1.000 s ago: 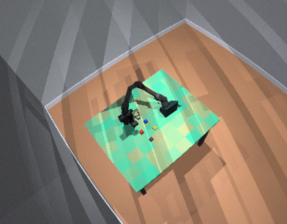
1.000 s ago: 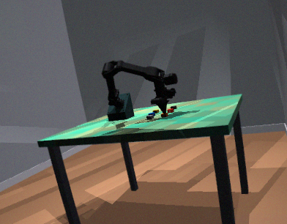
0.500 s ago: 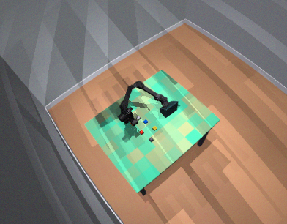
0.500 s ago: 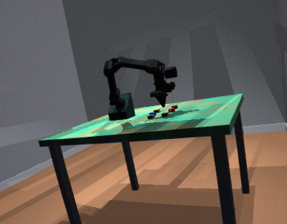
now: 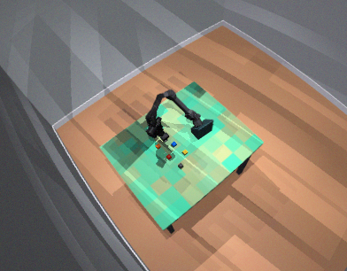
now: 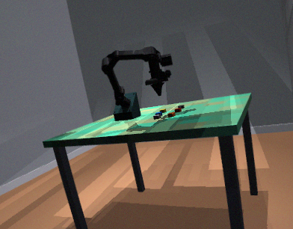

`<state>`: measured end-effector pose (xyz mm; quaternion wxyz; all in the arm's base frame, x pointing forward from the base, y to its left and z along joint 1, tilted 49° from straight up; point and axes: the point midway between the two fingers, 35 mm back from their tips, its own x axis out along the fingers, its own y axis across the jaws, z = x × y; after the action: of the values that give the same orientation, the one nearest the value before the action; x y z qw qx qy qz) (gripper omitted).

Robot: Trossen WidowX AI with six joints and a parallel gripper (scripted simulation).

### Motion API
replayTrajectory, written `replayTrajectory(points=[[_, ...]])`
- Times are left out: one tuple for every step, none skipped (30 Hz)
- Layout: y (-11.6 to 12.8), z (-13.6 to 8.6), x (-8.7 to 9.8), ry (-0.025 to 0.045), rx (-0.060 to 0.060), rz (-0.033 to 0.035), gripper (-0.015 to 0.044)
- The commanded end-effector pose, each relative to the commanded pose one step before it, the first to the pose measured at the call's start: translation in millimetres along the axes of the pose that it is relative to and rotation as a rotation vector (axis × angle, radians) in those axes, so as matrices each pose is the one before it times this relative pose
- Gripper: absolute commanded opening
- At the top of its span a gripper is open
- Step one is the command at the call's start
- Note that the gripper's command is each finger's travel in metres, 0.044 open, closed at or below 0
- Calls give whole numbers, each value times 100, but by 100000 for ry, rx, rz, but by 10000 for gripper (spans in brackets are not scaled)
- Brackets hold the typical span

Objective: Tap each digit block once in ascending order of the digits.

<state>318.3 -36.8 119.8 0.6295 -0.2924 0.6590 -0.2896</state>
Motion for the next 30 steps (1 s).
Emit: replayTrajectory(points=[[226,-3035,27,-455,273,319,20],[25,-490,64,24,-22,-14,20],[9,-164,23,8,-7,-5,20],[0,0,0,0,0,0,20],[0,0,0,0,0,0,20],[16,39,271,-19,-5,65,20],[39,102,812,-54,-11,162,20],[34,116,1349,-77,-2,162,20],[-7,49,1664,-62,21,16,20],[-55,-59,1642,-8,40,-184,20],[-73,-126,1299,45,42,-289,20],[-54,-110,769,53,28,-232,20],[-19,-42,254,22,10,-87,20],[0,0,0,0,0,0,20],[0,0,0,0,0,0,20],[1,1,26,0,0,2,20],[2,4,78,-1,0,5,20],[3,6,129,-2,0,8,20],[3,7,161,-2,0,8,20],[2,6,161,-2,0,6,20],[2,5,161,-1,0,4,20],[1,4,160,-1,0,2,20],[1,3,160,-1,0,0,20],[0,2,160,-1,1,-2,20],[-1,1,160,0,1,-4,20],[-1,0,159,0,1,-6,20],[-2,-1,159,0,1,-9,20],[-2,-2,159,1,1,-11,20],[-3,-3,159,1,1,-13,20],[-3,-4,158,2,1,-15,20]])
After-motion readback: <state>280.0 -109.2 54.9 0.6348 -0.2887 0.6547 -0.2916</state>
